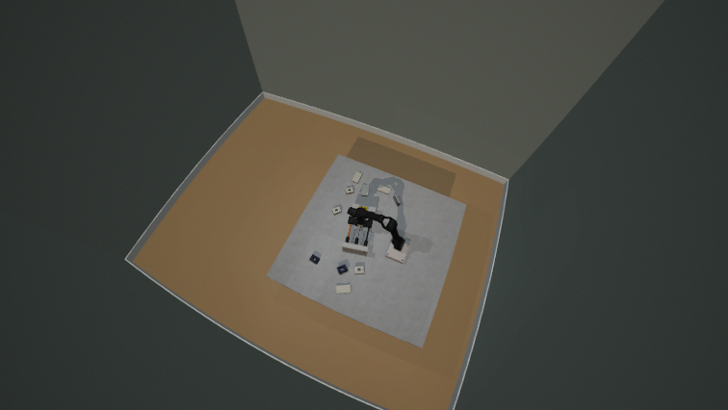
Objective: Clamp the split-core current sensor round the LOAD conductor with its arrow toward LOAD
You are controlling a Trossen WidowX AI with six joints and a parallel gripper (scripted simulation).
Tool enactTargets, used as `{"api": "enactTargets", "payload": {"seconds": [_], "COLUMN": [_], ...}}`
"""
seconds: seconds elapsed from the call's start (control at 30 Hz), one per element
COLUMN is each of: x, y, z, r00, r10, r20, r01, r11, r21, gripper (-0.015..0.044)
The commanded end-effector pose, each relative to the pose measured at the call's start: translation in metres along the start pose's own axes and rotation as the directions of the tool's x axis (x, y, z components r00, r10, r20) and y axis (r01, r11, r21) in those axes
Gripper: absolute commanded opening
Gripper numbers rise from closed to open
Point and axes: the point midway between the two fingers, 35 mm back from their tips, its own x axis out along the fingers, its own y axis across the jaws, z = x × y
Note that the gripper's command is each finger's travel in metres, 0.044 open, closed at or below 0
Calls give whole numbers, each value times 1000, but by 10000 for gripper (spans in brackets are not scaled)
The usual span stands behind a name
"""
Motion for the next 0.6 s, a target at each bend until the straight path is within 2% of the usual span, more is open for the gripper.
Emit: {"api": "enactTargets", "payload": {"seconds": [0.0, 0.37, 0.43, 0.57], "x": [0, 0, -1, -4], "y": [0, 0, 0, 0], "z": [0, 0, 0, 0], "r00": [1000, 1000, 1000, 1000], "r10": [1, 1, 2, 7], "r20": [0, 0, 1, 2], "r01": [-1, -1, -2, -7], "r11": [1000, 1000, 1000, 1000], "r21": [0, 0, 0, 2], "gripper": [128, 55, 3, 0]}}
